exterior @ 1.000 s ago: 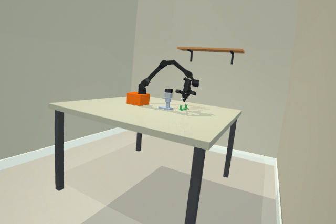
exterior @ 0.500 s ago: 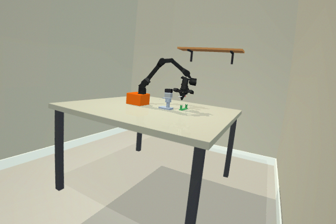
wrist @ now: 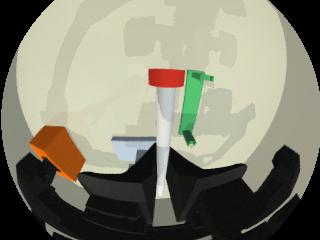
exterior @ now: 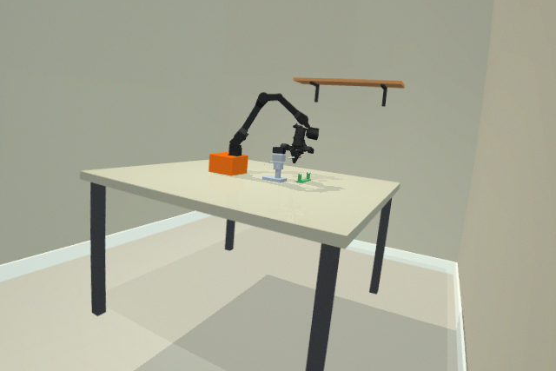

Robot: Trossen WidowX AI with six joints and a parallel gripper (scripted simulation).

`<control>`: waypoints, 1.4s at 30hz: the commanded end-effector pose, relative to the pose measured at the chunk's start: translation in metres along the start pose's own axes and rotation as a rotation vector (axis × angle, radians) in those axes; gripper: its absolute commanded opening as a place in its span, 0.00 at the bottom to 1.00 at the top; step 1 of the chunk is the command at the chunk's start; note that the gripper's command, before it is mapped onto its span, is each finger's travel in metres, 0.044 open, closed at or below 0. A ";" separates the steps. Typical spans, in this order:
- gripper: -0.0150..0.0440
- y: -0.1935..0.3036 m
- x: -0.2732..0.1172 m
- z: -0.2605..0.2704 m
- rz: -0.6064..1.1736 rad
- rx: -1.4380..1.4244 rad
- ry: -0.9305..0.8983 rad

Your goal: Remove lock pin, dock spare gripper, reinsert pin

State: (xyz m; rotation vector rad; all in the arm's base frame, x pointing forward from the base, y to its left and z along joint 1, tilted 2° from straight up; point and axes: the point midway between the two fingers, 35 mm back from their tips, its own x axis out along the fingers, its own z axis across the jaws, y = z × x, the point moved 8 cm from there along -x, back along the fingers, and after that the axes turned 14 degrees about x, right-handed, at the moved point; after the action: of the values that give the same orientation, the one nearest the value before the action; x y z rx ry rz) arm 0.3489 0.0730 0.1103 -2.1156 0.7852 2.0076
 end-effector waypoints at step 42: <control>0.25 0.007 0.046 0.039 -0.010 0.001 -0.001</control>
State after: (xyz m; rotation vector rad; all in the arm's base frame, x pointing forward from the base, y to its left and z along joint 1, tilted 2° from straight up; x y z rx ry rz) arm 0.3103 0.0731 0.0628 -2.1111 0.7796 1.9981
